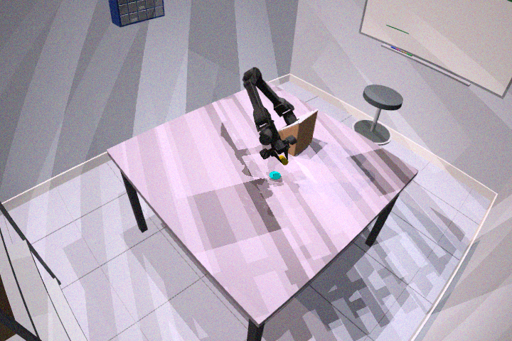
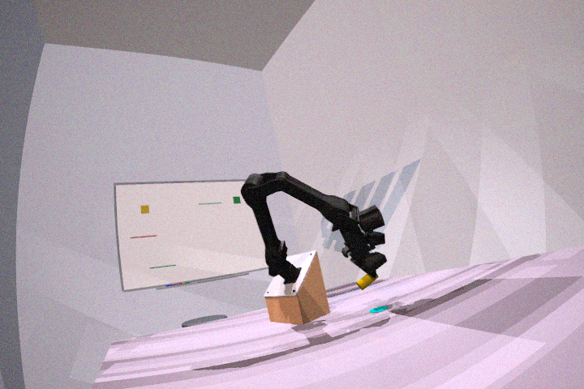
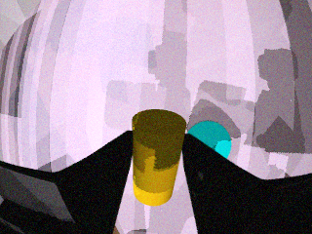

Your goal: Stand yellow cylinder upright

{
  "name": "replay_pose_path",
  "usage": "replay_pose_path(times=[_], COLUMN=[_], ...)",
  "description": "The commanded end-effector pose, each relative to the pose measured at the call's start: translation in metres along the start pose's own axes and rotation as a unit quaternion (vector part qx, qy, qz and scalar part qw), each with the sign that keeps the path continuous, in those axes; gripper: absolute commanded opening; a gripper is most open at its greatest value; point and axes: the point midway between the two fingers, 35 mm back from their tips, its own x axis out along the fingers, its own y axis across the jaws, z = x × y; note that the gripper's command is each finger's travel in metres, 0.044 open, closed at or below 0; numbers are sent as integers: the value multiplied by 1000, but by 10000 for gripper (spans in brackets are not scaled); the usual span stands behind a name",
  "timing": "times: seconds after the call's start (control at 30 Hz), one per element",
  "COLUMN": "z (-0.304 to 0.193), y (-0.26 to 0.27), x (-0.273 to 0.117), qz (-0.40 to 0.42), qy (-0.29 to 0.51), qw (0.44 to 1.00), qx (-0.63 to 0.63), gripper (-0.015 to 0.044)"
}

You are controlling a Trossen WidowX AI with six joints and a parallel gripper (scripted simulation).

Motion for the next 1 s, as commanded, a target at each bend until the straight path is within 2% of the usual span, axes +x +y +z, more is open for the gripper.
replay_pose_path(times=[0.0, 0.97], z=[0, 0], y=[0, 0], x=[0, 5], qz=[6, 36], qy=[-15, -114], qw=[1000, 993], qx=[-2, -11], gripper=[105, 105])
